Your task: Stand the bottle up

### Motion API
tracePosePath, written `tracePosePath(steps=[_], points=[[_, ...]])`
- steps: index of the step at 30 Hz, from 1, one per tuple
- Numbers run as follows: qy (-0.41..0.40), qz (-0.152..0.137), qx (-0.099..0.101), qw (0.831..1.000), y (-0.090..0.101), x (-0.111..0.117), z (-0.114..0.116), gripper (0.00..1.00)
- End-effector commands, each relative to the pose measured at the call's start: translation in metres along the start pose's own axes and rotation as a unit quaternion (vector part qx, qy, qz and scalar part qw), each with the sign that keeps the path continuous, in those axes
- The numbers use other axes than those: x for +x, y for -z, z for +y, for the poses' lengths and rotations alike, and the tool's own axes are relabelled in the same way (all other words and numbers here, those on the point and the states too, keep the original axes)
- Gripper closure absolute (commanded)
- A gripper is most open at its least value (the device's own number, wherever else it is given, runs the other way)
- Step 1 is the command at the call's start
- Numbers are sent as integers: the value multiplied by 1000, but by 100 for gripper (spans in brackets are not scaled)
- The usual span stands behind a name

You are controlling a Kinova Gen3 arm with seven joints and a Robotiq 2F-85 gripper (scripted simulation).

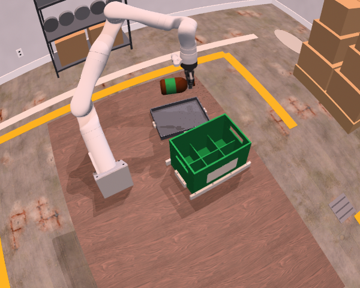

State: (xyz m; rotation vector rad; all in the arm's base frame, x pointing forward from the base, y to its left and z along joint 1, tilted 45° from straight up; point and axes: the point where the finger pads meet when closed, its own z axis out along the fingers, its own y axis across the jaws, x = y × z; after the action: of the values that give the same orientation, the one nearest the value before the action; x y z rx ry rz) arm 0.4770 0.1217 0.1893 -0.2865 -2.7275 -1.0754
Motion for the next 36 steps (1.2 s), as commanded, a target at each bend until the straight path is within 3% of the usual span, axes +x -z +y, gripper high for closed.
tracePosePath(steps=[1, 12, 27, 36], points=[[-3, 1, -2, 1000, 1, 1, 2, 100], [-11, 1, -2, 1000, 1, 1, 2, 100], [-113, 3, -2, 994, 1, 2, 2, 100], [-134, 3, -2, 991, 1, 2, 1, 100]])
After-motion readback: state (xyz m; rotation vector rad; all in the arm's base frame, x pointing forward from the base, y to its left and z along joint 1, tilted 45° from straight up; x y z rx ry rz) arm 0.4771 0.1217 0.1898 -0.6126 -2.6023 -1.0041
